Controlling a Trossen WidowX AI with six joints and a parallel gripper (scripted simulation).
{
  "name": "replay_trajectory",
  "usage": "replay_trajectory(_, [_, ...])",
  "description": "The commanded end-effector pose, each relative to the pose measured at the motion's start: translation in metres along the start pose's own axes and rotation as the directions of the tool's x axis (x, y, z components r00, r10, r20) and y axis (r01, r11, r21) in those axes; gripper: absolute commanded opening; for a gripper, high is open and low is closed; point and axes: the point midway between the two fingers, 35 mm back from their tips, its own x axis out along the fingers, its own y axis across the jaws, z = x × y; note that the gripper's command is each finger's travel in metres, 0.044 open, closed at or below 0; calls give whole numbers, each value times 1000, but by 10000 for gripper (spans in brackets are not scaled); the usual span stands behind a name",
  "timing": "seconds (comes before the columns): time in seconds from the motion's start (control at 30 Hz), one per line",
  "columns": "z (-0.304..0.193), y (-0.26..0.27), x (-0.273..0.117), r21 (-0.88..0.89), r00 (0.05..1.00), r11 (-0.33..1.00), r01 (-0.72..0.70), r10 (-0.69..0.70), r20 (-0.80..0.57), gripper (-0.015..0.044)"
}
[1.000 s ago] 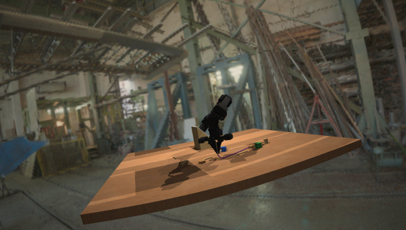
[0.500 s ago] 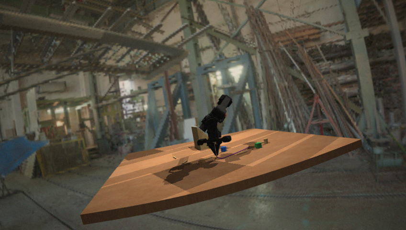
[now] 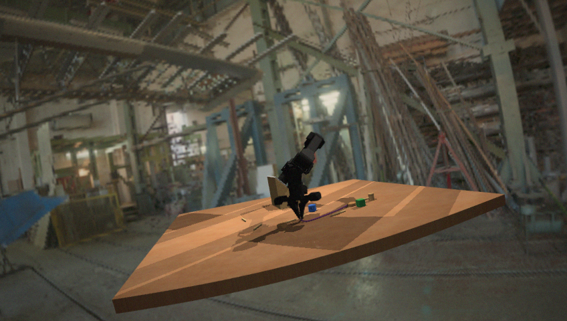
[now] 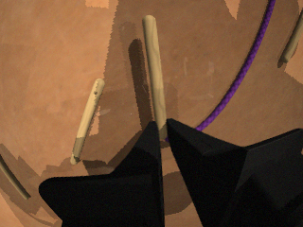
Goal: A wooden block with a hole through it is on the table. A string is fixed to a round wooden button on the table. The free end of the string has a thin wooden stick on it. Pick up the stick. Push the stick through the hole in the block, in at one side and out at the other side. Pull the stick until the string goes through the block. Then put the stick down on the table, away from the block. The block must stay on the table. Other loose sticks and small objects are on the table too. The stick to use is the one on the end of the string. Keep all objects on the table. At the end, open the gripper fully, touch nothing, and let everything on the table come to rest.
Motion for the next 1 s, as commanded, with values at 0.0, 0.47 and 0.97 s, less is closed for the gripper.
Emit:
replay_trajectory(0.0, [3,-3,-3,-4,1000,1000,2,-2,-8,0])
replay_trajectory(0.47, [19,-4,-3,-4,1000,1000,2,-2,-8,0])
replay_trajectory(0.97, [37,-5,-3,-3,1000,1000,2,-2,-8,0])
